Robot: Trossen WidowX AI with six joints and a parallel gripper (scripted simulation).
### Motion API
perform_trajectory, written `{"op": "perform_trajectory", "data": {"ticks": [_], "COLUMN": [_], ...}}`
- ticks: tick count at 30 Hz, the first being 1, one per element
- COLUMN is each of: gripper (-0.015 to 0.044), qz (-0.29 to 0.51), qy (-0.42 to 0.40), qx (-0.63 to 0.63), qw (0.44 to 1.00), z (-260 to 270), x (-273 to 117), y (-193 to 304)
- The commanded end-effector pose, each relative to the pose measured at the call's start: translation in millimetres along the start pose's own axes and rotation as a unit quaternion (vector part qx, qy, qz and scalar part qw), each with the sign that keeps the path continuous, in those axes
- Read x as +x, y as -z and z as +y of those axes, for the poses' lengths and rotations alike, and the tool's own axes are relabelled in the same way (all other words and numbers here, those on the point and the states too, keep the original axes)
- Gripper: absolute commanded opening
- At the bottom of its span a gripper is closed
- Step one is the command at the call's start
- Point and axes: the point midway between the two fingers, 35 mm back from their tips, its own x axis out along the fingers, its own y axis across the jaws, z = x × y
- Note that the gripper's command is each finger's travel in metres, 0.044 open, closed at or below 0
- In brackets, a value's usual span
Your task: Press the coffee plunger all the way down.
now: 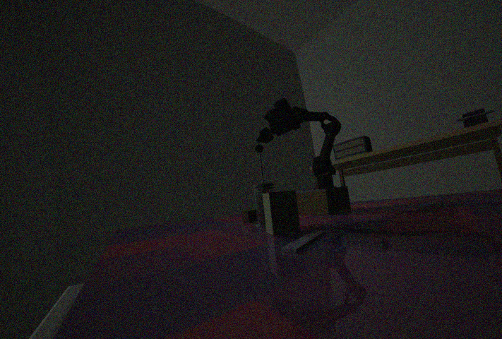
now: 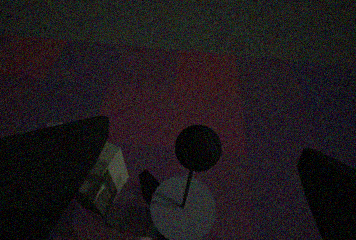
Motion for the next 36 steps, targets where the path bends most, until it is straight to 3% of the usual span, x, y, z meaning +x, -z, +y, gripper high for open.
{"op": "perform_trajectory", "data": {"ticks": [1,31,36], "gripper": [0.044,0.044,0.0309], "qz": [0.004,0.003,0.003], "qy": [0.0,0.001,0.001], "qx": [0.0,0.0,0.0], "qw": [1.0,1.0,1.0], "z": [-1,-1,-1], "x": [9,48,48], "y": [23,23,23]}}
